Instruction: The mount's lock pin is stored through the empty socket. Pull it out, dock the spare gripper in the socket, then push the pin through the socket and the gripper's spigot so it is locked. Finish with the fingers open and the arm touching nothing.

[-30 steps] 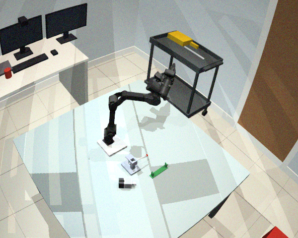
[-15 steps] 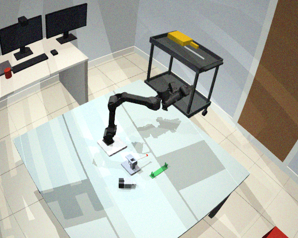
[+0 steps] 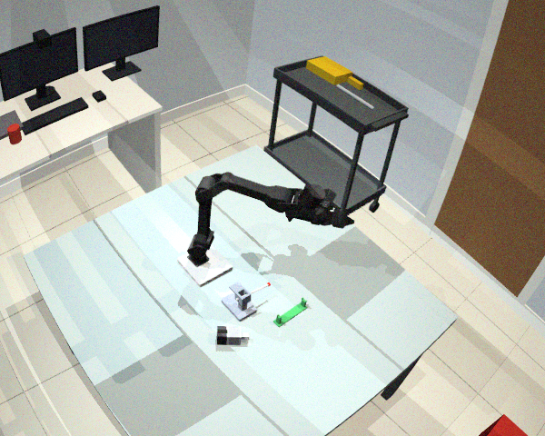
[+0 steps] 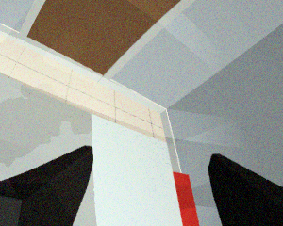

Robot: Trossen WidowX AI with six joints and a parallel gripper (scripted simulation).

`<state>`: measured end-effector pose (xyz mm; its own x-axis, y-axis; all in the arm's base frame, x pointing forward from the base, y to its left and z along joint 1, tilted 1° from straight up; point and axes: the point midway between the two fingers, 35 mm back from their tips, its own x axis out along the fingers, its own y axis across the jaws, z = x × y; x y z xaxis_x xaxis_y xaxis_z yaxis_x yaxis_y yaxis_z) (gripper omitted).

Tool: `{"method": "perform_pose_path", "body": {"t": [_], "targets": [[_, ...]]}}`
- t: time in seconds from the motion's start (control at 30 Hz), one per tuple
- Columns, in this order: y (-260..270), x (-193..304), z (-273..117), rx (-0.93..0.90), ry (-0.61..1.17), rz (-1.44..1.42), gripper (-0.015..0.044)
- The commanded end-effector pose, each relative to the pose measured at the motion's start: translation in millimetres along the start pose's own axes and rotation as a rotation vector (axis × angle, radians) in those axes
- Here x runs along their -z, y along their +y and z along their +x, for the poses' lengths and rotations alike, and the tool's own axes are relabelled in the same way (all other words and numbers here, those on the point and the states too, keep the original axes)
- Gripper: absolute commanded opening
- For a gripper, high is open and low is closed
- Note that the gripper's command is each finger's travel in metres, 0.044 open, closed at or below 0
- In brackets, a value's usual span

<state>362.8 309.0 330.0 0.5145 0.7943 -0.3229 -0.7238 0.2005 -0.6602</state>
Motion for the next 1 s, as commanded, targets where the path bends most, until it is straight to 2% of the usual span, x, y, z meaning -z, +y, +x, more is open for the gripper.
{"method": "perform_pose_path", "body": {"t": [0.0, 0.3, 0.57, 0.97], "targets": [[23.6, 74.9, -24.1, -0.138, 0.326, 0.058, 0.03], [71.4, 148.3, -89.8, -0.404, 0.713, 0.135, 0.03], [111.2, 177.4, -170.3, -0.702, 0.994, 0.194, 0.03], [119.1, 187.0, -172.2, -0.725, 1.01, 0.198, 0.03]]}}
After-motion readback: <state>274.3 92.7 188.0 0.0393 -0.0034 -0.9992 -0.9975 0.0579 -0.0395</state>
